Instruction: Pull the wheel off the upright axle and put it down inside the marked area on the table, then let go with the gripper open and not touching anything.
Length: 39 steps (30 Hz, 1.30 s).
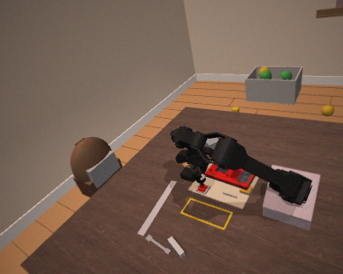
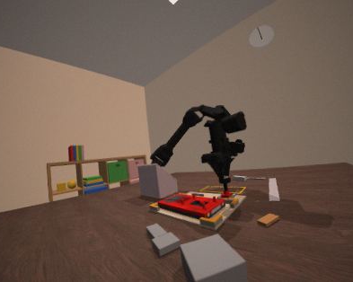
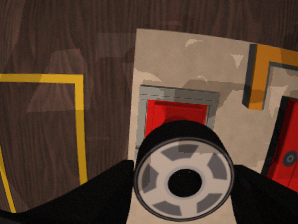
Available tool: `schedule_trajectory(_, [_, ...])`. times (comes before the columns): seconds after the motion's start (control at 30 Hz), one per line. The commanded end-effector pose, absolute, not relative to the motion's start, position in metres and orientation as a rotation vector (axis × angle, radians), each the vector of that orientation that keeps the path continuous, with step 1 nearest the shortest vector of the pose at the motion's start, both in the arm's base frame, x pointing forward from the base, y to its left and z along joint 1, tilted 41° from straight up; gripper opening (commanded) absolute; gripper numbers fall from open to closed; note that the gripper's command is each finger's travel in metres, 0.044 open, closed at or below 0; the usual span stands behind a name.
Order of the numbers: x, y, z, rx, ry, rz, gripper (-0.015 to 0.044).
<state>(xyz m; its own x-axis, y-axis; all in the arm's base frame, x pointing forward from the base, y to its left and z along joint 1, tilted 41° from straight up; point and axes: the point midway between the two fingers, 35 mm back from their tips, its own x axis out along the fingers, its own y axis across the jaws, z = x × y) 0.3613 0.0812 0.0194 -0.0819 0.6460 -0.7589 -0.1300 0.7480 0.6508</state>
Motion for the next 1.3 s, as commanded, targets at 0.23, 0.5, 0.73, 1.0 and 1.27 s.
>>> schedule_trajectory(0.23, [0.361, 0.079, 0.022, 0.432, 1.527, 0.678, 0.0000])
schedule_trajectory(0.5, [0.363, 0.072, 0.030, 0.432, 1.527, 0.678, 0.0000])
schedule_trajectory(0.73, [0.362, 0.061, 0.043, 0.439, 1.532, 0.676, 0.0000])
schedule_trajectory(1.0, [0.344, 0.081, 0.067, 0.436, 1.532, 0.675, 0.0000])
schedule_trajectory(1.27, [0.321, 0.101, 0.091, 0.435, 1.531, 0.675, 0.0000])
